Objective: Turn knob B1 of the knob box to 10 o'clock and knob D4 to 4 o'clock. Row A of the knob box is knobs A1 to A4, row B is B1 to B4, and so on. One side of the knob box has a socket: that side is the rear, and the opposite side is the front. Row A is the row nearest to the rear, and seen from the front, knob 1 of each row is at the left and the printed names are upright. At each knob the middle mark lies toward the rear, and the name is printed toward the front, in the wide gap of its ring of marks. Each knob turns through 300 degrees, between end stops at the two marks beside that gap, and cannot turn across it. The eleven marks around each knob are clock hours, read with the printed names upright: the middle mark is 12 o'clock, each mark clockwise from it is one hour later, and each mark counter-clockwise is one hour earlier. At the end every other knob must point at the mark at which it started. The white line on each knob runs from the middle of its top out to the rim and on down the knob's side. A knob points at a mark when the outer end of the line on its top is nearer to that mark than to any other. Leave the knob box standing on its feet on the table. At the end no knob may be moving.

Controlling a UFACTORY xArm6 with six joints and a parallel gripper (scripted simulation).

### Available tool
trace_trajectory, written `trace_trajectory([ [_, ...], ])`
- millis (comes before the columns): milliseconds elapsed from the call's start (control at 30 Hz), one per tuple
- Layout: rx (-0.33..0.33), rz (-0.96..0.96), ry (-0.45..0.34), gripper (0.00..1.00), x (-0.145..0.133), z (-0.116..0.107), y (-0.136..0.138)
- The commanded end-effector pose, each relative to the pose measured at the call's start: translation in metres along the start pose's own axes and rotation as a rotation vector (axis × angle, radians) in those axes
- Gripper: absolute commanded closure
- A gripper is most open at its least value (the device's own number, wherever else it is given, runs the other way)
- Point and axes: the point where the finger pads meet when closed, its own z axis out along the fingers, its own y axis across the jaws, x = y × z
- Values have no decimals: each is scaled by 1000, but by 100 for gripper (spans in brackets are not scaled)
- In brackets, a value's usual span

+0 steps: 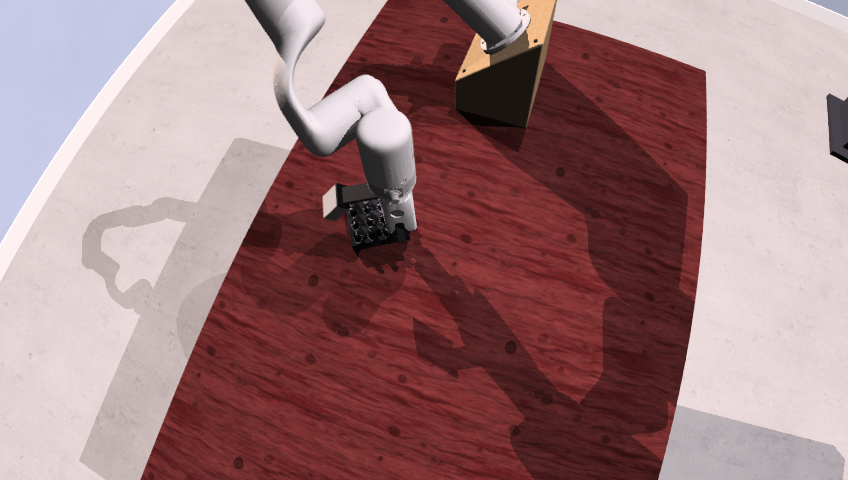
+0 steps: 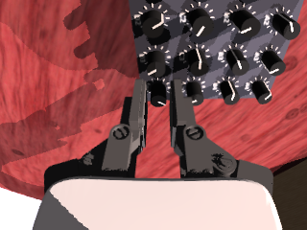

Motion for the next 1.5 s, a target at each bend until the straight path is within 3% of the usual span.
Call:
trace_trajectory([
  [0, 2, 1, 1, 81, 1, -1, -1],
  [667, 2, 1, 1, 81, 1, -2, -1],
  [1200, 2, 1, 1, 81, 1, -33, -1],
  [1467, 3, 1, 1, 81, 1, -37, -1],
])
